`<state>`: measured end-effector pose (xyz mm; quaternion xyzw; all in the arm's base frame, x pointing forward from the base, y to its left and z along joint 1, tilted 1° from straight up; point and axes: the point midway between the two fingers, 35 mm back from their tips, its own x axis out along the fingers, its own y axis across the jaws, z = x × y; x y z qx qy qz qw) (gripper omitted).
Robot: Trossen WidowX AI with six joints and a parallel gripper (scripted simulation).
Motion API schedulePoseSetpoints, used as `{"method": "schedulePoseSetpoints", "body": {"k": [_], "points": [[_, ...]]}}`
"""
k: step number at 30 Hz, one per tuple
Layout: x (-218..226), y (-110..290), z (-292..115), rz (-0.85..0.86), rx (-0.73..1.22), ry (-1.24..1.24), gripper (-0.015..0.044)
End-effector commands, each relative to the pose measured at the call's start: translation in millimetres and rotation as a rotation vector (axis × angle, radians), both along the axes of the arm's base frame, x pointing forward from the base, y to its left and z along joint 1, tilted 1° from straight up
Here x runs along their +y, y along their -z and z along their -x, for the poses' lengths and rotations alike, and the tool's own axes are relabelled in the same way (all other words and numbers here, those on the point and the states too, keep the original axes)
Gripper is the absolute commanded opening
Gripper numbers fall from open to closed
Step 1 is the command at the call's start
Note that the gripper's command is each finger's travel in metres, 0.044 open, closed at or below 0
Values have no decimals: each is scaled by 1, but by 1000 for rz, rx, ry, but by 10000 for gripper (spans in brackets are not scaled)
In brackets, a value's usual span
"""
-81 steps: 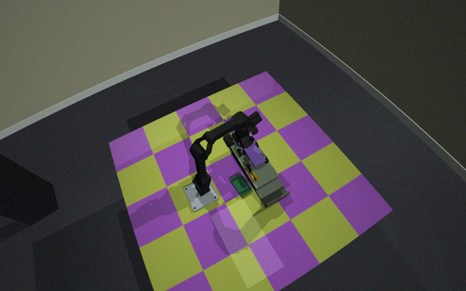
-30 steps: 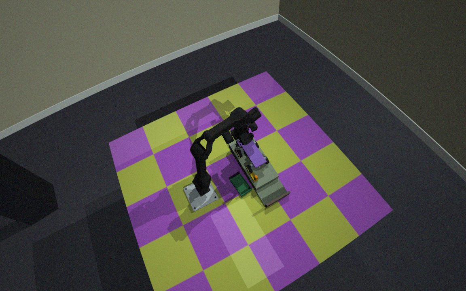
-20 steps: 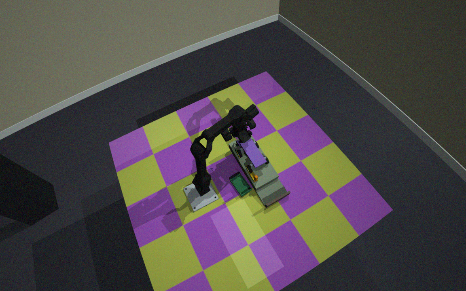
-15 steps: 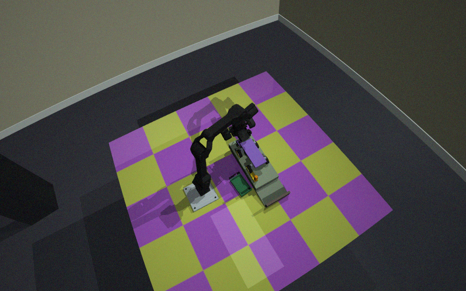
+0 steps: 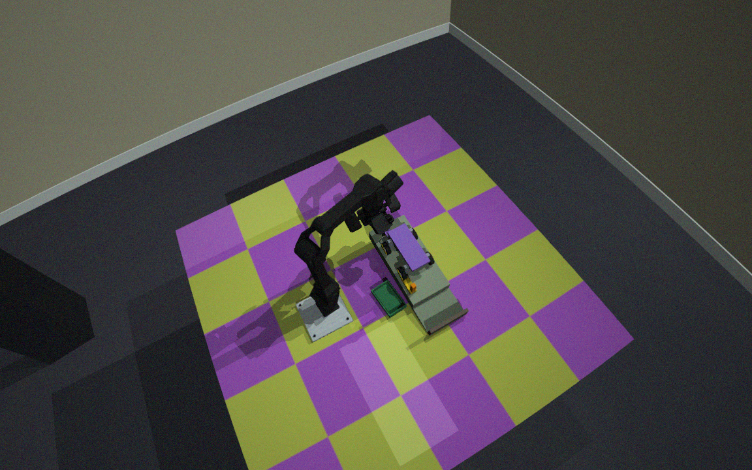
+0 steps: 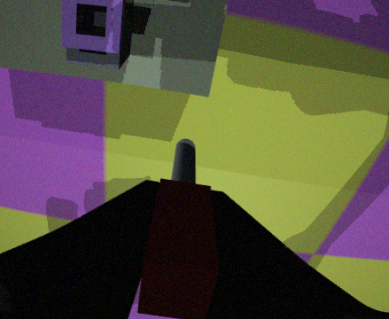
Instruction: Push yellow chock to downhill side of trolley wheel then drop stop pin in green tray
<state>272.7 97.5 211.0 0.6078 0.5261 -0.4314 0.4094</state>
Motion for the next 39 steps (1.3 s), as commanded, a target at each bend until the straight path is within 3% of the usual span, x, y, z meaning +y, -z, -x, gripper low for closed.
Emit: {"method": "schedulePoseSetpoints", "body": {"k": [1, 14, 39], "points": [[2, 1, 14, 2, 0, 3, 0], [2, 3, 39, 2, 2, 3, 0], [-86, 18, 43, 12, 3, 4, 0]]}}
